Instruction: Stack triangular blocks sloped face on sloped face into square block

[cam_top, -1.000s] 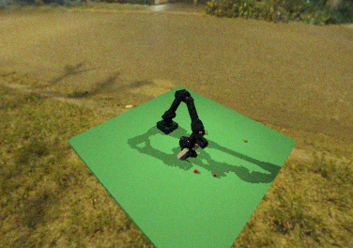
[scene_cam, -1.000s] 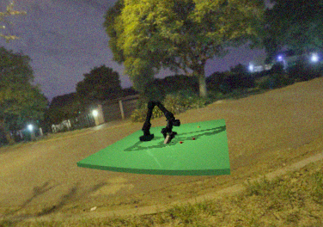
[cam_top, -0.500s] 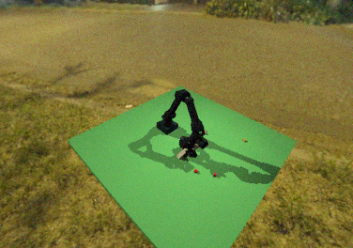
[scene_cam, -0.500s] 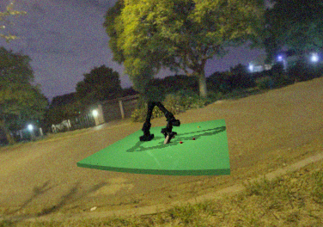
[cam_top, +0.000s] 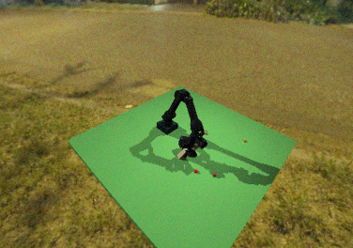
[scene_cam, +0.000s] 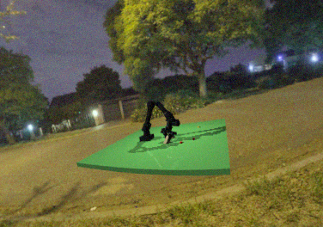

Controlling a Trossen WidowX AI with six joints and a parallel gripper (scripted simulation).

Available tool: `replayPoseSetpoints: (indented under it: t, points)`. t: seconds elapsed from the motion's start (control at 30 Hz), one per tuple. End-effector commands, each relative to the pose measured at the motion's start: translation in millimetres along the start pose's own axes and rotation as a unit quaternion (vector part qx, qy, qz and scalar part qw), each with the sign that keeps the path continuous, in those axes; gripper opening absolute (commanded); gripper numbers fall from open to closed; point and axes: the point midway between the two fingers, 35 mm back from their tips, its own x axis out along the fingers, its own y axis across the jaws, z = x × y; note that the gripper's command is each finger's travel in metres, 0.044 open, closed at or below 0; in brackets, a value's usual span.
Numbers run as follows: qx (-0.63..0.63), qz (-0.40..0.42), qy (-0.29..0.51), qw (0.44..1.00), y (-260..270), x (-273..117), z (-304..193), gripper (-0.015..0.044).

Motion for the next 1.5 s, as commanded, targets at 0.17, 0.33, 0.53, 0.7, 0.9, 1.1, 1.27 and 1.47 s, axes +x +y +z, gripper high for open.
replayPoseSetpoints:
  t: [0.17, 0.33, 0.53, 0.7, 0.9, 1.1, 1.27, 1.47]
  points:
    - [0.003, 0.001, 0.109, 0.994, 0, -6, 16, 0.0000]
    - [0.003, 0.001, 0.173, 0.985, 0, -8, 25, 0.0000]
    - [0.003, 0.001, 0.248, 0.969, 0, -8, 37, 0.0000]
    - [0.003, 0.001, 0.309, 0.951, 0, -7, 46, 0.0000]
    - [0.003, 0.001, 0.381, 0.924, 0, -5, 57, 0.0000]
    - [0.003, 0.001, 0.451, 0.892, 0, -1, 68, 0.0000]
    - [0.003, 0.001, 0.508, 0.861, -1, 4, 76, 0.0000]
    - [0.003, 0.000, 0.566, 0.825, -1, 10, 84, 0.0000]
